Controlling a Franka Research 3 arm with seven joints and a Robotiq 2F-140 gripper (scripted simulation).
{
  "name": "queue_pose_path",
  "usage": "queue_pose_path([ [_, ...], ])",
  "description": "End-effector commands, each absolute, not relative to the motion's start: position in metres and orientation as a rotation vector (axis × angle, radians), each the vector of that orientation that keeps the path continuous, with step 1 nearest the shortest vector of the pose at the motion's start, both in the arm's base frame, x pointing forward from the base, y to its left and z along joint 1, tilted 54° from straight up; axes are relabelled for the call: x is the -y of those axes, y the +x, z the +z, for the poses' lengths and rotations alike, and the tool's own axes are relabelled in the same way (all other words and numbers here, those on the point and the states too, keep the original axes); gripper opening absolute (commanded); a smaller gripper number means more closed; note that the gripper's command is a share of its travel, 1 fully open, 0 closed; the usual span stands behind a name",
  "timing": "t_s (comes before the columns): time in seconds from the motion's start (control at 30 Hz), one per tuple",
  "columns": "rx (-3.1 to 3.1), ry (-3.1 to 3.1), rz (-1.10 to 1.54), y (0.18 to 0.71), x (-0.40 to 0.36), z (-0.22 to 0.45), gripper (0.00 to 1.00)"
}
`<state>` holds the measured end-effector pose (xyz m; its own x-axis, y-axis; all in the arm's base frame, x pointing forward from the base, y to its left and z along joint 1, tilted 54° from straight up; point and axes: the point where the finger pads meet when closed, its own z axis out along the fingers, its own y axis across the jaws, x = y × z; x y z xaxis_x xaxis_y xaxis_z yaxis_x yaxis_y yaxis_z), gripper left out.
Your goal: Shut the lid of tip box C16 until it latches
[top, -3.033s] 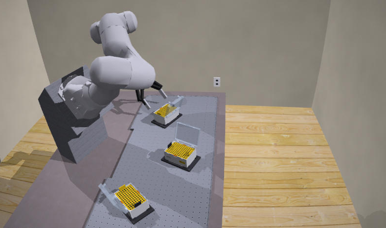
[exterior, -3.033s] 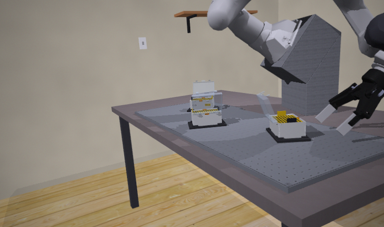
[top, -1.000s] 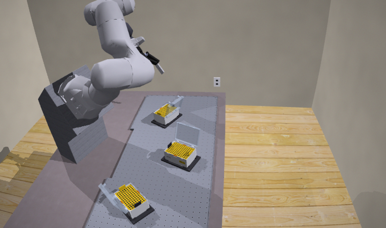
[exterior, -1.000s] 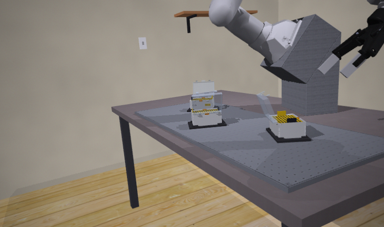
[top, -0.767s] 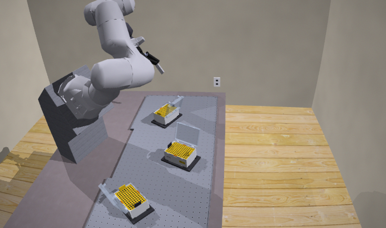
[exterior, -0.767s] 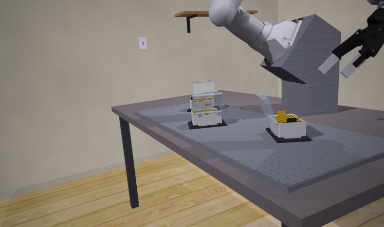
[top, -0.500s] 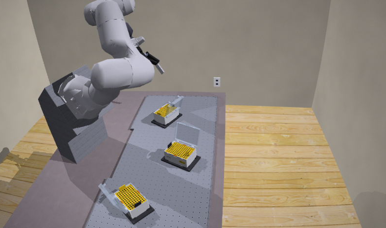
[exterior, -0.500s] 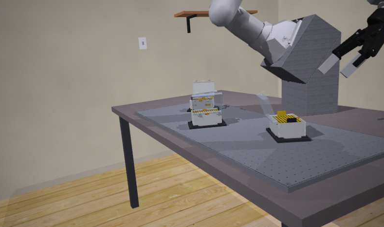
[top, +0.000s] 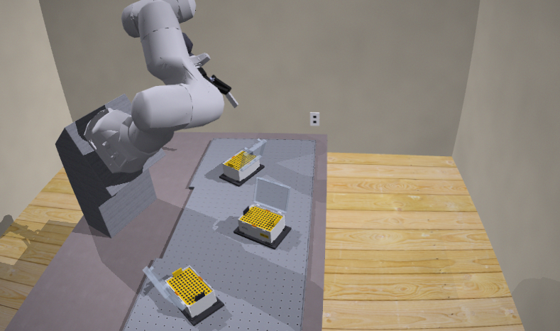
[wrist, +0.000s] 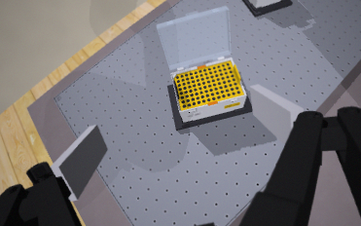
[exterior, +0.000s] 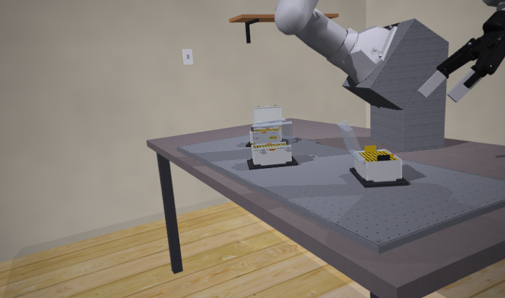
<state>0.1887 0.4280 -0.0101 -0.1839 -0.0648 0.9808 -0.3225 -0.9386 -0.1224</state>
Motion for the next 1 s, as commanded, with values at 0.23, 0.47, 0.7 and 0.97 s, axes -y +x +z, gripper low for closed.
queue_pose_path([
  [0.23,0.449,1.879,2.249,0.1897,-0.4276,-0.008,0.0],
  [0.47,0.449,1.879,2.249,0.1897,-0.4276,-0.008,0.0],
  [0.7,0.449,1.879,2.249,0.1897,-0.4276,-0.008,0.0],
  [0.97,0.449,1.879,2.249,0.1897,-0.4276,-0.008,0.0],
])
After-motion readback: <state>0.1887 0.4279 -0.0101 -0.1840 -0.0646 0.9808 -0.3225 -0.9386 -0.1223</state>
